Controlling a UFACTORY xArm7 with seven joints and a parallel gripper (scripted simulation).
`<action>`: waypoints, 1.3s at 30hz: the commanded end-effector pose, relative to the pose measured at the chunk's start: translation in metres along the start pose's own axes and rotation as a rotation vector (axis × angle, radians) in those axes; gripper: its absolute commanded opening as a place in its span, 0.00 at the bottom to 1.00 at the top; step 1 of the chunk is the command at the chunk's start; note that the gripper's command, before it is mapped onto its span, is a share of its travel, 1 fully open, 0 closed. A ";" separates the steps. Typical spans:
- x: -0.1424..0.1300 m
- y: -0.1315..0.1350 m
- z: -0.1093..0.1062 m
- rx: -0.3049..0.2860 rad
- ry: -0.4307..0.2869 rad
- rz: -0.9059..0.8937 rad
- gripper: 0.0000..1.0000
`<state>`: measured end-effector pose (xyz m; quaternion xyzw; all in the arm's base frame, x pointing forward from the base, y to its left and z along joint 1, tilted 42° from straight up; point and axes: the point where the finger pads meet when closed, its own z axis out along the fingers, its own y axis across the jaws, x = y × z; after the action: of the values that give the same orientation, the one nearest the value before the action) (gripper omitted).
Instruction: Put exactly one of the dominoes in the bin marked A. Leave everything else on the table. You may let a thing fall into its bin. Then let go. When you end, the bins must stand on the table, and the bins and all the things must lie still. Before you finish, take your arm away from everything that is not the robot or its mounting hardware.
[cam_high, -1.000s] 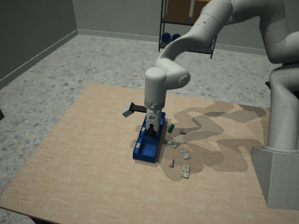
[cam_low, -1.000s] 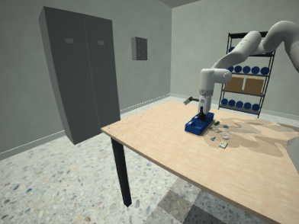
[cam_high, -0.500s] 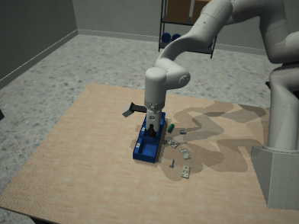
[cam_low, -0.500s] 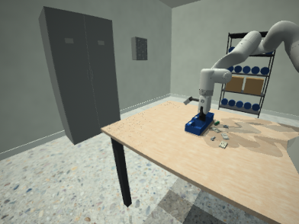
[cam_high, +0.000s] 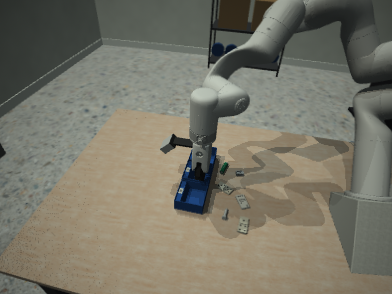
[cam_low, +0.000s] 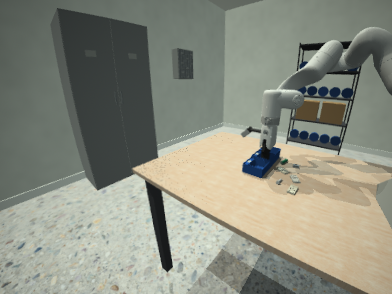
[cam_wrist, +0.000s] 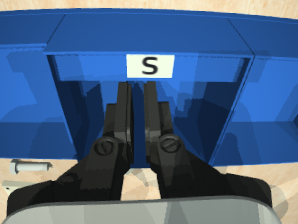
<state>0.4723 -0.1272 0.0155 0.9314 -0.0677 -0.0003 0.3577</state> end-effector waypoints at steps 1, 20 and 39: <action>0.002 -0.001 -0.007 0.003 0.005 -0.001 0.07; 0.002 -0.001 -0.032 0.003 0.005 -0.001 0.07; 0.005 -0.036 -0.060 0.003 0.005 -0.001 0.07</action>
<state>0.4794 -0.0738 0.0443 0.9315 -0.0675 -0.0002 0.3574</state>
